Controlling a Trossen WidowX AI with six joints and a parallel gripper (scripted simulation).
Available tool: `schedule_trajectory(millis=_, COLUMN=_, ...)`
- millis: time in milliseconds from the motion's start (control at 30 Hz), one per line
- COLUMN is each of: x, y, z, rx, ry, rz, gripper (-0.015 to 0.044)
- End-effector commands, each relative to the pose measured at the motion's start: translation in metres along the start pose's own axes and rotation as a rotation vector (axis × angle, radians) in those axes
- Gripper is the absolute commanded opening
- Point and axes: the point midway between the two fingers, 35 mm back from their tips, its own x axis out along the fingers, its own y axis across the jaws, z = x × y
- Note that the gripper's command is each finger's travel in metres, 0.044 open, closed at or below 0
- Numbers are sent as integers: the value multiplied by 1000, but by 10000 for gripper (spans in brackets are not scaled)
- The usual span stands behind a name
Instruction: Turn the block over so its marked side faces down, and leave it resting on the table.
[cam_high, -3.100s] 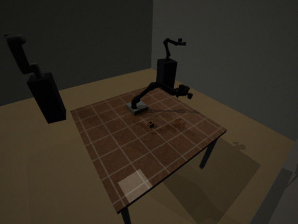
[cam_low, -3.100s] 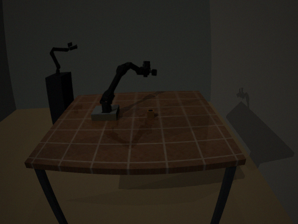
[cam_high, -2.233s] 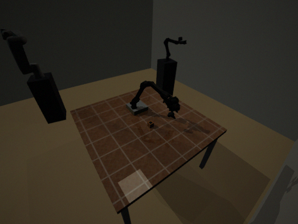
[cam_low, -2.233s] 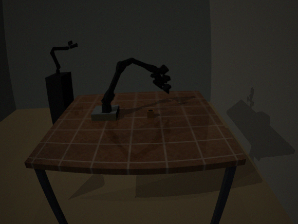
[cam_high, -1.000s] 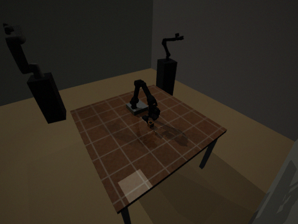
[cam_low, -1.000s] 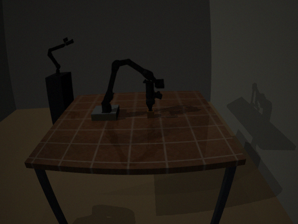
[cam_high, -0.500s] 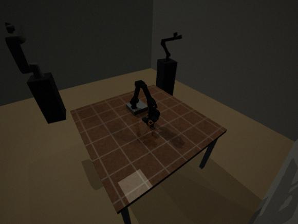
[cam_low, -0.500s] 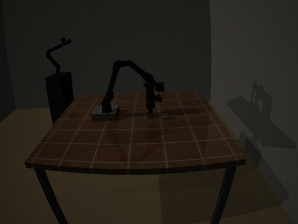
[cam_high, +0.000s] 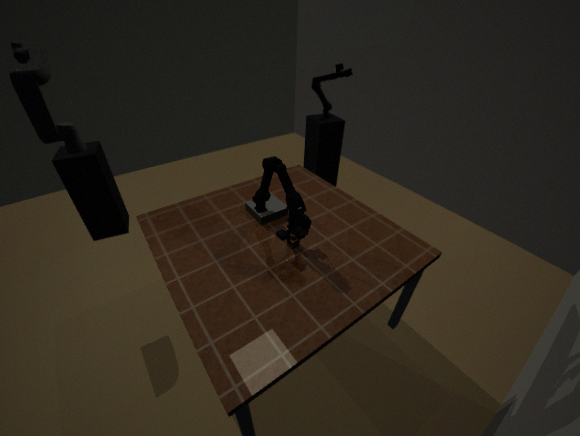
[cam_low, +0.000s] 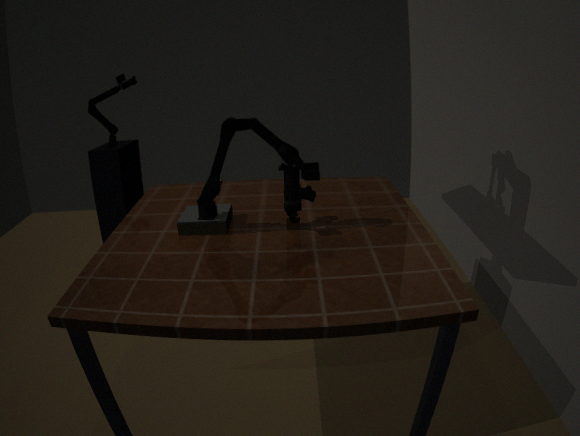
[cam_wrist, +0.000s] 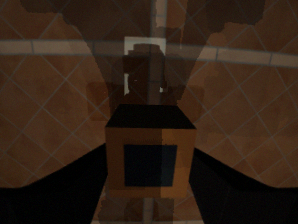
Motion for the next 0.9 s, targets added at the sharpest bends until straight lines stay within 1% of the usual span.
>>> schedule_trajectory(millis=0, x=0, y=0, z=0, rx=2, ry=-2, rz=-3, gripper=223)
schedule_trajectory(millis=500, x=0, y=0, z=0, rx=2, ry=-2, rz=-3, gripper=123)
schedule_trajectory(millis=567, x=-5, y=0, z=1, rx=2, ry=-2, rz=-3, gripper=70)
schedule_trajectory(millis=667, x=-25, y=0, z=1, rx=2, ry=-2, rz=-3, gripper=0)
schedule_trajectory(millis=867, x=-29, y=0, z=1, rx=2, ry=-12, rz=-3, gripper=0)
